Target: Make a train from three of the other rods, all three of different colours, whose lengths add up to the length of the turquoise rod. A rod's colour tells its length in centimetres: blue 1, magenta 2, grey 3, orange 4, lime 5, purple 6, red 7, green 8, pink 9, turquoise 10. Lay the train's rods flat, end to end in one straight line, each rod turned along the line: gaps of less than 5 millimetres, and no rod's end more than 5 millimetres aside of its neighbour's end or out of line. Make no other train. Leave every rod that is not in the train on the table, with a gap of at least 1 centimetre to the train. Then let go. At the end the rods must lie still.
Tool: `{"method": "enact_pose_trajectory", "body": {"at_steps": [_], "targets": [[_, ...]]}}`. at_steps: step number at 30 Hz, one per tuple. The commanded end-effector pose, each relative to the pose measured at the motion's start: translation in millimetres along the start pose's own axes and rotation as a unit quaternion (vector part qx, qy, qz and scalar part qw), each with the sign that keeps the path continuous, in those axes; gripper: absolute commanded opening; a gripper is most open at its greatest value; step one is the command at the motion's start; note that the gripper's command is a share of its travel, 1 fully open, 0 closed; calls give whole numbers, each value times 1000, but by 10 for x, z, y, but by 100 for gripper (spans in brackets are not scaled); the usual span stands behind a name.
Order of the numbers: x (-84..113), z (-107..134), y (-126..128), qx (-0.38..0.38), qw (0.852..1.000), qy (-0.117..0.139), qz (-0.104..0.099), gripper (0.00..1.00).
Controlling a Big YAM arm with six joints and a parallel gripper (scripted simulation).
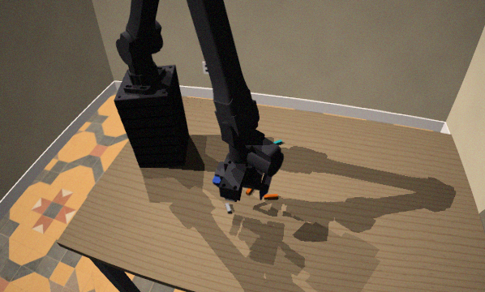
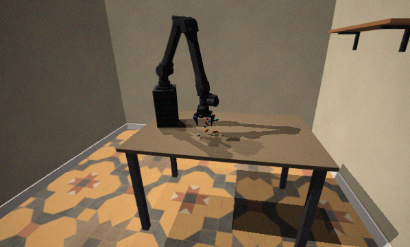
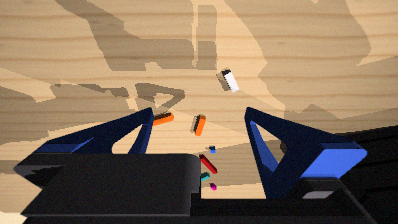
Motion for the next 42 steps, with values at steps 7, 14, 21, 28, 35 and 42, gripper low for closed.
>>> {"method": "enact_pose_trajectory", "body": {"at_steps": [7, 14, 21, 28, 35, 42], "targets": [[84, -6, 101, 1, 1000, -5, -23, 100], [-31, 869, -74, 1, 1000, -1, -4, 100], [-28, 1615, -306, 1, 1000, -1, -5, 100], [-34, 1889, -488, -11, 1000, -3, -4, 100], [-22, 1985, -463, 1, 1000, 0, -9, 100], [-27, 1929, -444, -5, 1000, -1, -8, 100]]}}
Point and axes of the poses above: the point where the finger pads meet when closed, its own x axis back along the fingers, its own y axis across the jaws, z = x × y, the point moved 10 cm from there along x, back along the fingers, and after that the axes turned 14 degrees about -x, right-handed, at the moved point
